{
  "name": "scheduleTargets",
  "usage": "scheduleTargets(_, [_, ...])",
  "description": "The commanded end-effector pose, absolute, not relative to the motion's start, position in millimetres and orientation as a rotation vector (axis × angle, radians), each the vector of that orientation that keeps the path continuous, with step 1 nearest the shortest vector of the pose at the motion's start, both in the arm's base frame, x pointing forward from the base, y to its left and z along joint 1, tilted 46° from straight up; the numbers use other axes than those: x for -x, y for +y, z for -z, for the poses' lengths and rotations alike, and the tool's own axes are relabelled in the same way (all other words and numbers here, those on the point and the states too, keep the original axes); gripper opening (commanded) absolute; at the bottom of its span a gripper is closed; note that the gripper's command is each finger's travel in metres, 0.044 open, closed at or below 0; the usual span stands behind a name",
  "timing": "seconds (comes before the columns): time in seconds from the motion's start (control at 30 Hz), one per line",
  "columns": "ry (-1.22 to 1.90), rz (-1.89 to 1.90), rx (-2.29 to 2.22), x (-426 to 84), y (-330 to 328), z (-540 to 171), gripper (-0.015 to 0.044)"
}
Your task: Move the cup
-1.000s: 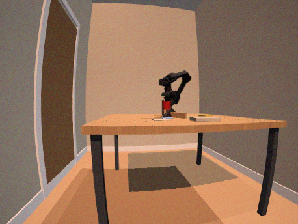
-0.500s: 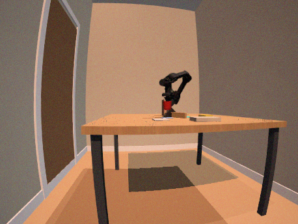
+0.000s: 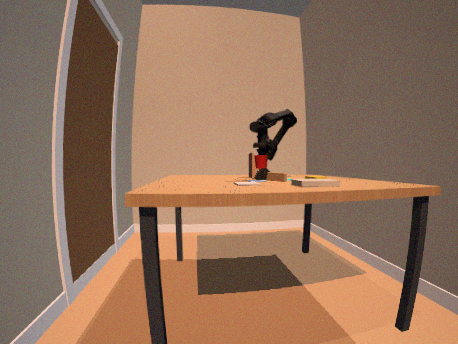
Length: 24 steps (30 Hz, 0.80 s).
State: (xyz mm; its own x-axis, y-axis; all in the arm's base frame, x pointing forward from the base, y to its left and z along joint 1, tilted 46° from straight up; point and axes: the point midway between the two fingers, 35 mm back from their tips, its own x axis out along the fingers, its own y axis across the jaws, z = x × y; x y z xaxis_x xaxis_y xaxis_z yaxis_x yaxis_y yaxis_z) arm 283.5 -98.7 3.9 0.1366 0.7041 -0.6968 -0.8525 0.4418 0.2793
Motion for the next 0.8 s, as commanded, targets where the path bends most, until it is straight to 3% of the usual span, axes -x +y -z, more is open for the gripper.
scheduleTargets(0.0, [0.875,-1.136,0.204,-280.3,-91.8,-10.8,0.0])
scheduleTargets(0.77, [0.875,-1.137,0.202,-264.4,-62.9,-38.6,0.0])
